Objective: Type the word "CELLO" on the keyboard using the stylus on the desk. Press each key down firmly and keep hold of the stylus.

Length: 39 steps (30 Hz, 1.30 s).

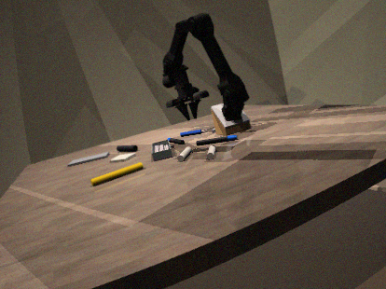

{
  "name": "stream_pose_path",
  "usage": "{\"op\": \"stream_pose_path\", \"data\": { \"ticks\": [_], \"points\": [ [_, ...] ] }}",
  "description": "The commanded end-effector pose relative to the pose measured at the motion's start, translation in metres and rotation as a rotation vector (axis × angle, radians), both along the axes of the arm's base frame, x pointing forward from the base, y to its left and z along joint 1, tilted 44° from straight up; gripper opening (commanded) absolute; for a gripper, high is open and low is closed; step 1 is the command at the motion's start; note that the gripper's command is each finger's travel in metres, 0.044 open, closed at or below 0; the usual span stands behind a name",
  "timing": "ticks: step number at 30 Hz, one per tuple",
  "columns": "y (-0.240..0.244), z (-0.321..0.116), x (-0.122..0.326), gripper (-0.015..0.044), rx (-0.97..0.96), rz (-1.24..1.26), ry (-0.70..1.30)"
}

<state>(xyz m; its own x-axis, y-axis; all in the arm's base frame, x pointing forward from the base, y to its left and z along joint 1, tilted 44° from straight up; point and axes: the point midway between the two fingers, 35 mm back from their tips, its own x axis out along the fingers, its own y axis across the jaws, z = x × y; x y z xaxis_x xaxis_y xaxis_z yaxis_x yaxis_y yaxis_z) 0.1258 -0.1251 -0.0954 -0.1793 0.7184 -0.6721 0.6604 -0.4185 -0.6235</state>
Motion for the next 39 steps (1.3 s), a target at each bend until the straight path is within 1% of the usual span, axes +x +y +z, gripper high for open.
{"op": "stream_pose_path", "data": {
  "ticks": [1,8,11,39],
  "points": [
    [-0.0008,-0.0043,0.0084,0.015,-0.124,-0.319,0.802],
    [-0.001,-0.005,0.012,0.015,-0.261,-0.452,1.131],
    [-0.0014,-0.0054,0.013,0.015,-0.317,-0.507,1.235],
    [0.0038,-0.0091,0.0147,0.015,-0.321,-0.51,1.242]
  ]
}}
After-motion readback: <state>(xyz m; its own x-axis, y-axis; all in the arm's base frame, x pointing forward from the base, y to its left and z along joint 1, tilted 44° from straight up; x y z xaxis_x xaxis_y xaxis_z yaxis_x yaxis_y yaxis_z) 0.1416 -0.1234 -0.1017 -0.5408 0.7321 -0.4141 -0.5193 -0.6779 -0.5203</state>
